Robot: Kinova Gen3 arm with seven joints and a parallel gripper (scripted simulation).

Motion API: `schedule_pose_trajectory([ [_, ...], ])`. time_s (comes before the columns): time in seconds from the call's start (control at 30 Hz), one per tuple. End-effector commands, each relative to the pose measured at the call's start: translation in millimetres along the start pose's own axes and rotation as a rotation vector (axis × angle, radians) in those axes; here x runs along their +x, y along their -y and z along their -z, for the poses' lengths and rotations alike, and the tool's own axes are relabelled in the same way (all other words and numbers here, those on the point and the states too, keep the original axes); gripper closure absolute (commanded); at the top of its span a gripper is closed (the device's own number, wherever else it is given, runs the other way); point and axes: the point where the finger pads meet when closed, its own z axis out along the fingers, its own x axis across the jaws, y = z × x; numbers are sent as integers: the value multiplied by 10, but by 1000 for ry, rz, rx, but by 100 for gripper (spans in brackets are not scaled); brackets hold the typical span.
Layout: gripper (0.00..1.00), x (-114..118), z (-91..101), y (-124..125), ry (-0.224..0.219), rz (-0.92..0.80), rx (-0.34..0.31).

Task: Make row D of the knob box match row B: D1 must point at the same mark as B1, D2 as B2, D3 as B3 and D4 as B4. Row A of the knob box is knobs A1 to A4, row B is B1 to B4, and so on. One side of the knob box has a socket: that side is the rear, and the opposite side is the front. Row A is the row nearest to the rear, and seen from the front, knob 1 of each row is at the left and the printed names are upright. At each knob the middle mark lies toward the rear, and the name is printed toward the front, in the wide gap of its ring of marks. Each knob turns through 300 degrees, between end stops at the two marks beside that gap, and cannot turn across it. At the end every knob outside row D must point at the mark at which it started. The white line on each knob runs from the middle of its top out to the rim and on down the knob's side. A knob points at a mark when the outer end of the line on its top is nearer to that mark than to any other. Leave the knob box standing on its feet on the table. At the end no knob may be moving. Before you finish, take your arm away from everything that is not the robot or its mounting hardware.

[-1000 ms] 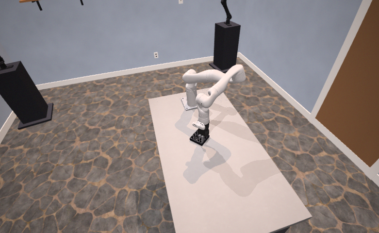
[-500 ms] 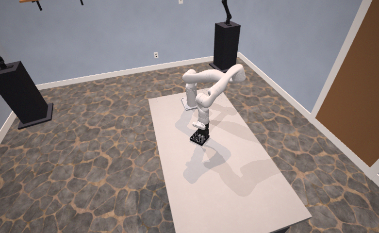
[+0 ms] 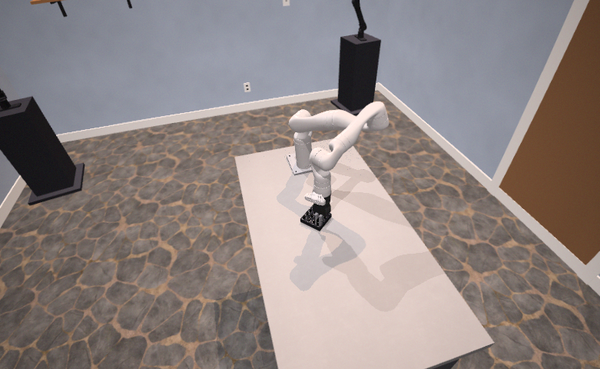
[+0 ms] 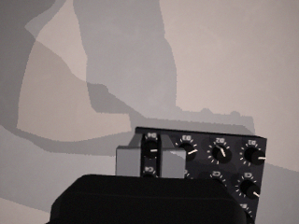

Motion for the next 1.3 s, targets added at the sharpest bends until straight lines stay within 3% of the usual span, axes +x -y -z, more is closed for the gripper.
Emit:
schedule_pose_trajectory([
  [0.0, 70, -3, 7, 3, 1, 0, 1],
  [0.3, 70, -3, 7, 3, 1, 0, 1],
  [0.33, 54, -3, 7, 3, 1, 0, 1],
  [1.27, 54, -3, 63, 3, 1, 0, 1],
])
